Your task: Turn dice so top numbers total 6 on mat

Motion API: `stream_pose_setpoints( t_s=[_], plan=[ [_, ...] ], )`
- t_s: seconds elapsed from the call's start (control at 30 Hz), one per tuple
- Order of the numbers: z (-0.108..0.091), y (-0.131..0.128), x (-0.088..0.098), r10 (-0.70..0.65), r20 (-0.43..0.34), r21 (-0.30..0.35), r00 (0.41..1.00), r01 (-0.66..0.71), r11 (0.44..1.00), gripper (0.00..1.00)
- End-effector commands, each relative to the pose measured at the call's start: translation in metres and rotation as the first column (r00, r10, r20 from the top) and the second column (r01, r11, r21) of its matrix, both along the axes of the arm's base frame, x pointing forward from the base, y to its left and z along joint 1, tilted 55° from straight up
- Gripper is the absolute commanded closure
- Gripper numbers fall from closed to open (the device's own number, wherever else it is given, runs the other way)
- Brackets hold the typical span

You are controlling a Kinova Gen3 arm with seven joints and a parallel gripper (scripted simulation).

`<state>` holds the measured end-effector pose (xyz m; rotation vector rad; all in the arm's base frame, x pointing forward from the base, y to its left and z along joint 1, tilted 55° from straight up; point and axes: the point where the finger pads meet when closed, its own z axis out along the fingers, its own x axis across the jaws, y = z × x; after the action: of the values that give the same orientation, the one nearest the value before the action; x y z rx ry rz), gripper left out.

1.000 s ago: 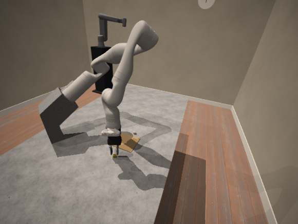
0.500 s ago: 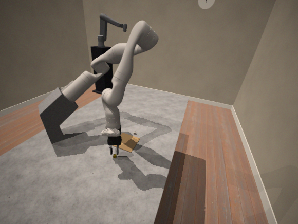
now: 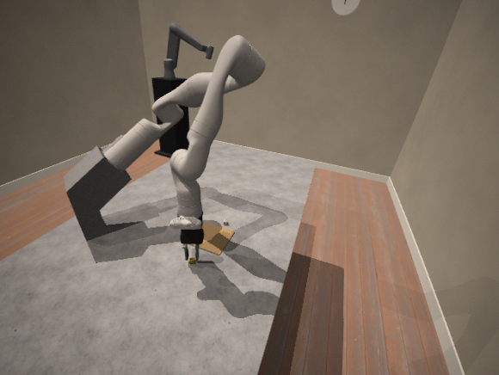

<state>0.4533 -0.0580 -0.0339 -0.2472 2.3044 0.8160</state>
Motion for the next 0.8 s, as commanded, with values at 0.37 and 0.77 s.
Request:
stream_pose_setpoints(
  t_s=[0.37, 0.77],
  plan=[
    [-0.0079, 0.0087, 0.0064, 0.001, -0.001, 0.002, 1.000, -0.001, 1.000, 0.36],
    [-0.0093, 0.0102, 0.0077, 0.001, -0.001, 0.002, 1.000, -0.001, 1.000, 0.36]
  ],
)
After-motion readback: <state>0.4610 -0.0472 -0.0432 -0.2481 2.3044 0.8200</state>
